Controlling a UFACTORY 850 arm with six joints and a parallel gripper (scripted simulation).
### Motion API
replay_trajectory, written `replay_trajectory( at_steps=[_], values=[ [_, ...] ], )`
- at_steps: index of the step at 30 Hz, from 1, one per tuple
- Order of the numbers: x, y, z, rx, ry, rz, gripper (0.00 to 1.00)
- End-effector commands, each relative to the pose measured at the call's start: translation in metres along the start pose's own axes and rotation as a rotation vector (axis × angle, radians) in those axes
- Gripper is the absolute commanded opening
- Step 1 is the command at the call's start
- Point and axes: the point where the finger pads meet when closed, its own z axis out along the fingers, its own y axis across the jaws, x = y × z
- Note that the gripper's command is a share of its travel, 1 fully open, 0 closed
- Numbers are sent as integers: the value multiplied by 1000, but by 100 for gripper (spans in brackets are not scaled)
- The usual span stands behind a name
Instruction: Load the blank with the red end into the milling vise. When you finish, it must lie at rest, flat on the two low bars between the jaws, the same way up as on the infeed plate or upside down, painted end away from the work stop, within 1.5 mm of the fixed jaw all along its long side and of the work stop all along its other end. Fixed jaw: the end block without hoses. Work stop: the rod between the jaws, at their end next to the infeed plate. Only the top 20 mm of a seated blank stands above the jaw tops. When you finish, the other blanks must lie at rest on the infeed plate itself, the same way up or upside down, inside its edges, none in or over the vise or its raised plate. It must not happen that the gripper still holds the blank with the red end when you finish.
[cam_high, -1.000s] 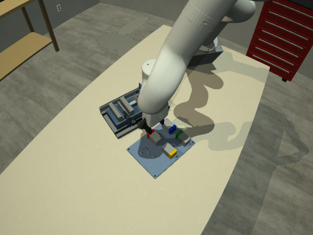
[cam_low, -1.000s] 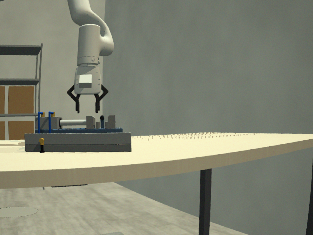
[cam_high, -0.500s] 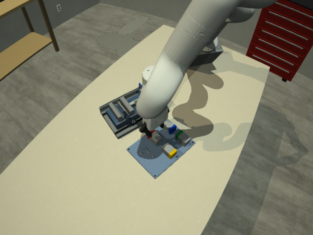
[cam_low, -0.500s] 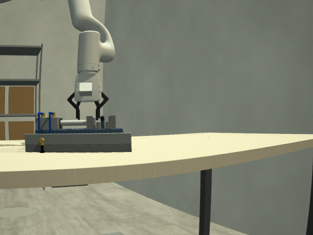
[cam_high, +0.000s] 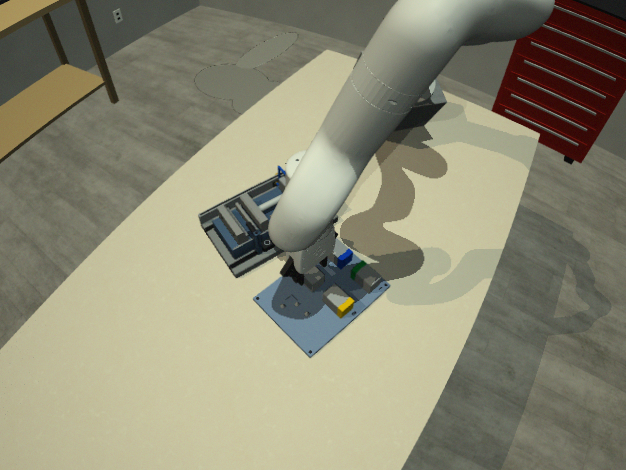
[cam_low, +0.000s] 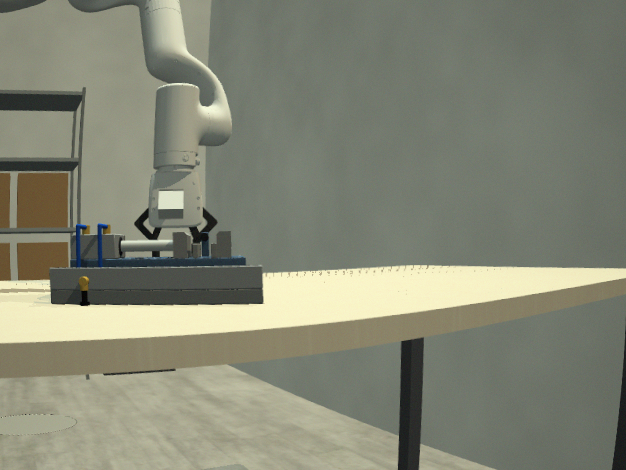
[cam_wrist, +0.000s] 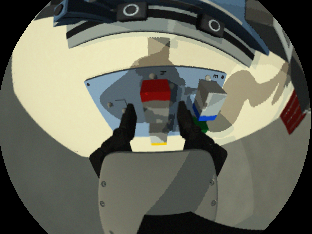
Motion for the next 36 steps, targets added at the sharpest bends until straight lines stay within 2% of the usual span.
replay_trajectory(
  at_steps=[1, 17, 36],
  values=[
    [0, -1, 0, 2, 0, 0, 70],
    [0, -1, 6, 2, -1, 0, 70],
    [0, -1, -1, 2, -1, 0, 70]
  ],
)
